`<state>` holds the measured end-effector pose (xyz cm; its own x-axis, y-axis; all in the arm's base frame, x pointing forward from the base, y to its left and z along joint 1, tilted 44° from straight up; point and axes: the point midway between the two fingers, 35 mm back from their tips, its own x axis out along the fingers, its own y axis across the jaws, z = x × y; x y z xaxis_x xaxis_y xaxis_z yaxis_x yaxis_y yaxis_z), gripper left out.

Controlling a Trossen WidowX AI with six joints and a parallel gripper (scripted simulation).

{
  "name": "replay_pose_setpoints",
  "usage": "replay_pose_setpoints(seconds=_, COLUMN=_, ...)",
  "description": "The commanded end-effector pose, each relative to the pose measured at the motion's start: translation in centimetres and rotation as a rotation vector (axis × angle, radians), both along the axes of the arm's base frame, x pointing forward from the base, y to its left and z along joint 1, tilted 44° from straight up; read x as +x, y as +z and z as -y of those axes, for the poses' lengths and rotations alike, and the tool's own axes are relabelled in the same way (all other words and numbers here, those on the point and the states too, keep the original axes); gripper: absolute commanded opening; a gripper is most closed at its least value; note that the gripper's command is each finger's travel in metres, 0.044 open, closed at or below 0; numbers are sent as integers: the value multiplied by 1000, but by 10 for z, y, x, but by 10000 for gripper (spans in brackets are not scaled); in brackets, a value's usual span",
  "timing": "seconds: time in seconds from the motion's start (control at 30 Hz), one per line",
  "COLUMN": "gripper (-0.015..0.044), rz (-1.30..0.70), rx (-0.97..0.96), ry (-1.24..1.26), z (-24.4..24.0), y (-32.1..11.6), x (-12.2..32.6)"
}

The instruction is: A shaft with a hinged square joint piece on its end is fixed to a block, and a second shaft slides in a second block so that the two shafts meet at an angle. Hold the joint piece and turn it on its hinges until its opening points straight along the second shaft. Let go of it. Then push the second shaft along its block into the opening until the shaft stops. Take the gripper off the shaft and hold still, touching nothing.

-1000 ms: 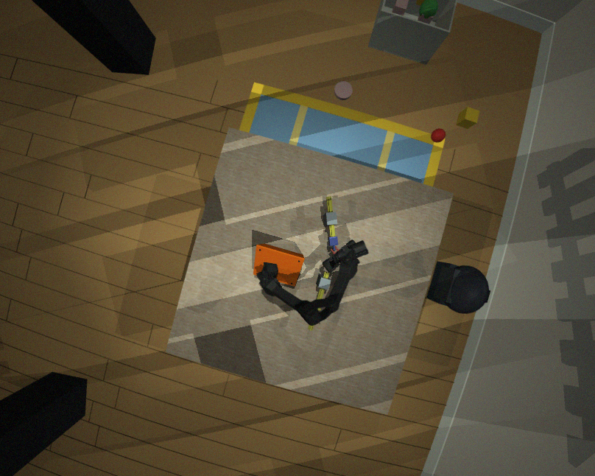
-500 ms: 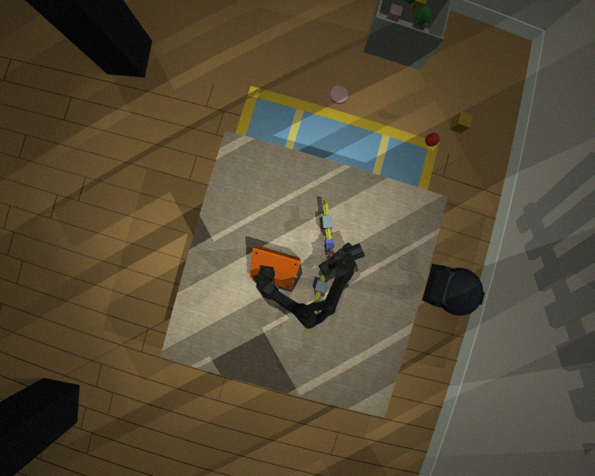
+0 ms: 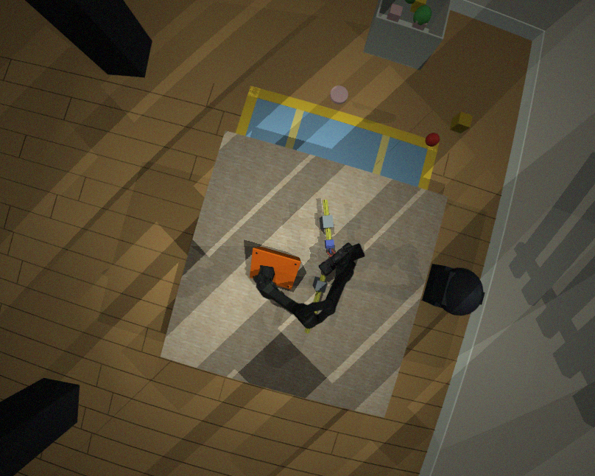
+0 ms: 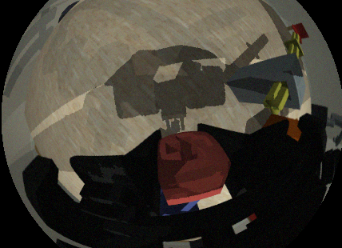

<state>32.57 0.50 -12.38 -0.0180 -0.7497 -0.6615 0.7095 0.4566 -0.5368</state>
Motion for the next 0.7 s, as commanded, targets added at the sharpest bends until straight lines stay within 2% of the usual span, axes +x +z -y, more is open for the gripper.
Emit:
replay_pose_setpoints(seconds=0.0, gripper=182, rz=-1, rx=-2, ry=2, z=1, y=-1, x=0)
replay_pose_setpoints(seconds=0.33, gripper=182, rz=-1, rx=-2, ry=2, z=1, y=-1, x=0)
replay_pose_setpoints(seconds=0.4, gripper=147, rz=0, rx=0, ry=0, z=0, y=0, x=0)
replay_pose_setpoints(seconds=0.57, gripper=147, rz=0, rx=0, ry=0, z=0, y=0, x=0)
replay_pose_setpoints(seconds=0.67, gripper=68, rz=0, rx=0, ry=0, z=0, y=0, x=0)
